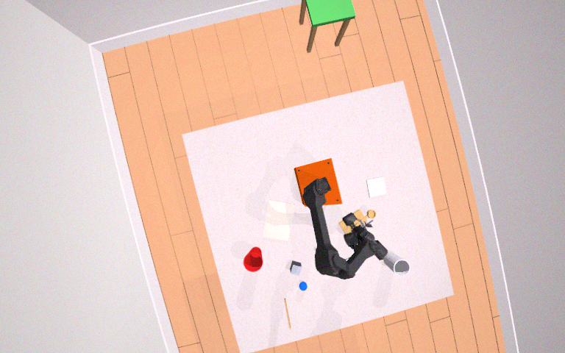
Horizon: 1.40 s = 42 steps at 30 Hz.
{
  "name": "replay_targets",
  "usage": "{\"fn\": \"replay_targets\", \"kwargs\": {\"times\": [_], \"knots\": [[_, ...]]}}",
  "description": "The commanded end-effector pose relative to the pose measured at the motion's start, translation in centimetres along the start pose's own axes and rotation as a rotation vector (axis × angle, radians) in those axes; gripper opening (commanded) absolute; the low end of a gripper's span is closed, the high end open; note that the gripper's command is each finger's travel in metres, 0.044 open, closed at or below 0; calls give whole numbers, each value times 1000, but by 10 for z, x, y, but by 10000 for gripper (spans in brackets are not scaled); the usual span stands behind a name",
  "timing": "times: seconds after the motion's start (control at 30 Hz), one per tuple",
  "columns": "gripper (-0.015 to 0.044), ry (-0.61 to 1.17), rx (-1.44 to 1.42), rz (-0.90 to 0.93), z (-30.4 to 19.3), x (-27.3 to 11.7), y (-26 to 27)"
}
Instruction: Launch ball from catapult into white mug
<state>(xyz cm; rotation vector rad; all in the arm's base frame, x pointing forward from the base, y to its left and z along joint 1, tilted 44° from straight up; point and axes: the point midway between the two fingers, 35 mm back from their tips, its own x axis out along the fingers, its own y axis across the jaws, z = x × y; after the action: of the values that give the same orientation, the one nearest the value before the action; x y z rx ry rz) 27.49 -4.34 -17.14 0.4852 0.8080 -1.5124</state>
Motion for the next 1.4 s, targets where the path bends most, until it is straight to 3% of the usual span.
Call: {"fn": "replay_targets", "kwargs": {"times": [0.0,0.1,0.33,0.47,0.67,1.37], "knots": [[230,0,2,1,0,0,0],[151,0,2,1,0,0,0],[85,1,1,1,0,-3,1],[0,3,-3,-2,-1,-48,0],[0,2,-53,-2,-1,-51,0],[0,1,-767,-2,-4,-48,11]]}}
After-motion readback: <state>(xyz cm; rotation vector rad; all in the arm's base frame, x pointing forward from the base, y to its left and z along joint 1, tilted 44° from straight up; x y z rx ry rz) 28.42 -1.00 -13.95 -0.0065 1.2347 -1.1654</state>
